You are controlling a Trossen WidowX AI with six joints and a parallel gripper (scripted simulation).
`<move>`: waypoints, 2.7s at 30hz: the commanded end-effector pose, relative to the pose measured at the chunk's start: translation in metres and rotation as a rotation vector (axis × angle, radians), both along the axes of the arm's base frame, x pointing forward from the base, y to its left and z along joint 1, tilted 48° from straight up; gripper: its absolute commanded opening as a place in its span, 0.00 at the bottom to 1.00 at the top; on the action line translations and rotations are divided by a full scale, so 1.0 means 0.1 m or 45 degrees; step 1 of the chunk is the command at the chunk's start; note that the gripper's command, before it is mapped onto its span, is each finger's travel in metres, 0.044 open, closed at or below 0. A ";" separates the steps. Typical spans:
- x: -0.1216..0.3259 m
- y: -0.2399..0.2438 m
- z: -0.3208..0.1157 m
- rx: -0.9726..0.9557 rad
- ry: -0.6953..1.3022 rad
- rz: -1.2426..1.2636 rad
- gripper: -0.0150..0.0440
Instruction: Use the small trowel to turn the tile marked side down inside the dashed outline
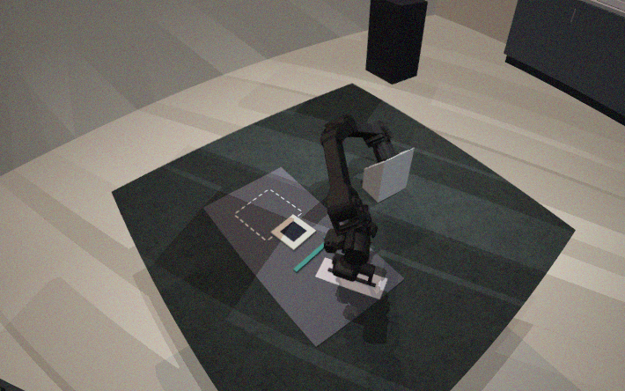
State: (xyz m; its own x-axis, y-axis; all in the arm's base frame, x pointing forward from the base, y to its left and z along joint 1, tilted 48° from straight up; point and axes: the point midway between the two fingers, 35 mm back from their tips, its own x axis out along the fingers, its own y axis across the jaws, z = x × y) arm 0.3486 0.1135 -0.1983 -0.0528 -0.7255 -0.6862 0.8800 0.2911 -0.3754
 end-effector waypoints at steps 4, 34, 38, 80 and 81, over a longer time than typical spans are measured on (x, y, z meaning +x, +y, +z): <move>0.00 -0.01 0.00 -0.009 -0.089 -0.082 0.47; 0.01 0.16 0.15 -0.008 -0.089 -0.082 0.71; 0.00 0.32 0.32 -0.009 -0.088 -0.082 0.71; 0.04 0.46 0.00 0.171 0.471 0.914 0.76; 0.04 0.46 -0.01 0.171 0.489 0.951 0.76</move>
State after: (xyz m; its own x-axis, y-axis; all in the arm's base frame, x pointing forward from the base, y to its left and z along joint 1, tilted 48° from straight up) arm 0.3530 0.1592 -0.1981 0.1409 -0.5952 -0.7912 0.3449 0.7786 -0.5243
